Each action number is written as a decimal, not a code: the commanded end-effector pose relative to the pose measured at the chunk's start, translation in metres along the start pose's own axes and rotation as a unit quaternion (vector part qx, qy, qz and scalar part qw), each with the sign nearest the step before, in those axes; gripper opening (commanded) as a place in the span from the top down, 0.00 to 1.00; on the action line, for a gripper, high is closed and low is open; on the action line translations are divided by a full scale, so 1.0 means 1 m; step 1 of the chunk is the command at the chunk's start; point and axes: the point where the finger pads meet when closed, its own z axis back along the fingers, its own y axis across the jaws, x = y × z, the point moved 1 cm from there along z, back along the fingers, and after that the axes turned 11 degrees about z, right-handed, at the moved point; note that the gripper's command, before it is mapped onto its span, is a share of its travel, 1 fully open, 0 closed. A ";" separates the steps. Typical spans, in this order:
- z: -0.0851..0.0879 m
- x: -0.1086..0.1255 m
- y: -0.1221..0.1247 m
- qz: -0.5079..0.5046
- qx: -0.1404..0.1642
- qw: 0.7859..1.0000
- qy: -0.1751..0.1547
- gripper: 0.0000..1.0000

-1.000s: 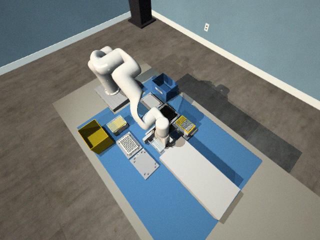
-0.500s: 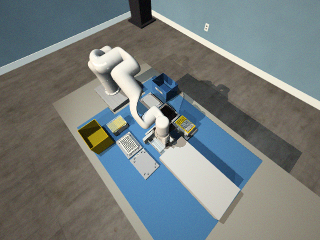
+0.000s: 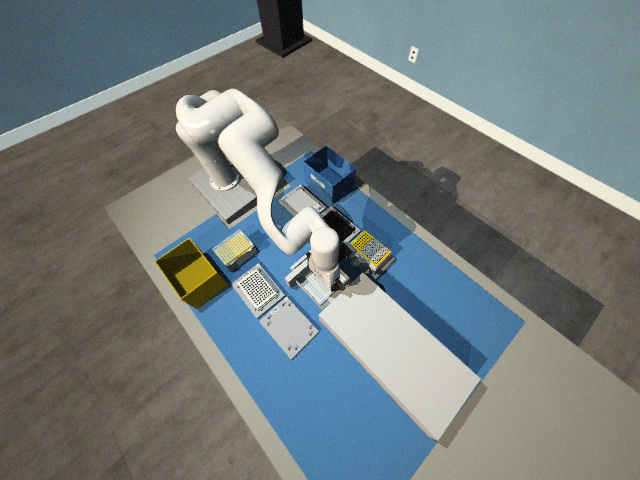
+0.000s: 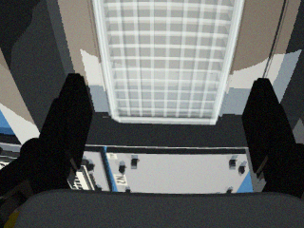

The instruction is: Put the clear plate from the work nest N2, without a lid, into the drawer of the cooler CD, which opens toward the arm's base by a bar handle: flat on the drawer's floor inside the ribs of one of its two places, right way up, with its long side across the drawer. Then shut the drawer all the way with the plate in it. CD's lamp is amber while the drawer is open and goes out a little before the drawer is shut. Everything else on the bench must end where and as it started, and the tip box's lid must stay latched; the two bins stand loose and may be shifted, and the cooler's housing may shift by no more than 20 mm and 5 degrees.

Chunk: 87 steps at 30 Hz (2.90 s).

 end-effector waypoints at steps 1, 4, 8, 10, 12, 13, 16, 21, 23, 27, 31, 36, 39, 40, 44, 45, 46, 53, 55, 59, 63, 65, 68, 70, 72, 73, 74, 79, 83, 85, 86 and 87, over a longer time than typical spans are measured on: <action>0.008 0.000 0.001 0.000 0.002 1.000 0.000 0.00; 0.013 0.000 0.001 0.000 0.002 1.000 0.000 0.00; 0.019 0.000 0.001 0.000 0.002 1.000 0.000 0.00; 0.023 0.000 0.001 0.000 0.002 1.000 0.000 0.00; 0.026 0.000 0.001 0.000 0.002 1.000 0.000 0.00; 0.028 0.000 0.001 0.000 0.002 1.000 0.000 0.00; 0.029 0.000 0.001 0.000 0.002 1.000 0.000 0.00; 0.038 0.000 0.001 0.000 0.002 1.000 0.000 0.00; 0.041 0.000 0.001 0.000 0.002 1.000 0.000 0.00; 0.048 0.000 0.001 0.000 0.002 1.000 0.000 0.00; 0.054 0.000 0.001 0.000 0.002 1.000 0.000 0.00; 0.059 0.000 0.001 0.000 0.002 1.000 0.000 0.00; 0.064 0.000 0.001 0.000 0.002 1.000 0.000 0.00; 0.066 0.000 0.001 0.000 0.002 1.000 0.000 0.00; 0.073 0.000 0.001 0.000 0.002 1.000 0.000 0.00; 0.074 0.000 0.001 0.000 0.002 1.000 0.000 0.00; 0.076 0.000 0.001 0.000 0.002 1.000 0.000 0.00; 0.084 0.000 0.001 0.000 0.002 1.000 0.000 0.00; 0.088 0.000 0.001 0.000 0.002 1.000 0.000 0.00; 0.094 0.000 0.001 0.000 0.002 1.000 0.000 0.00; 0.094 0.000 0.001 0.000 0.002 1.000 0.000 0.00; 0.094 0.000 0.001 0.000 0.002 1.000 0.000 0.00; 0.094 0.000 0.001 0.000 0.002 1.000 0.000 0.00; 0.094 0.000 0.001 0.000 0.002 1.000 0.000 0.00; 0.094 0.000 0.001 0.000 0.002 1.000 0.000 0.00; 0.094 0.000 0.001 0.000 0.002 1.000 0.000 0.00; 0.094 0.000 0.001 0.000 0.002 1.000 0.000 0.00; 0.094 0.000 0.001 0.000 0.002 1.000 0.000 0.00; 0.094 0.000 0.001 0.000 0.002 1.000 0.000 0.00; 0.094 0.000 0.001 0.000 0.002 1.000 0.000 0.00; 0.094 0.000 0.001 0.000 0.002 1.000 0.000 0.00; 0.094 0.000 0.001 0.000 0.002 1.000 0.000 0.00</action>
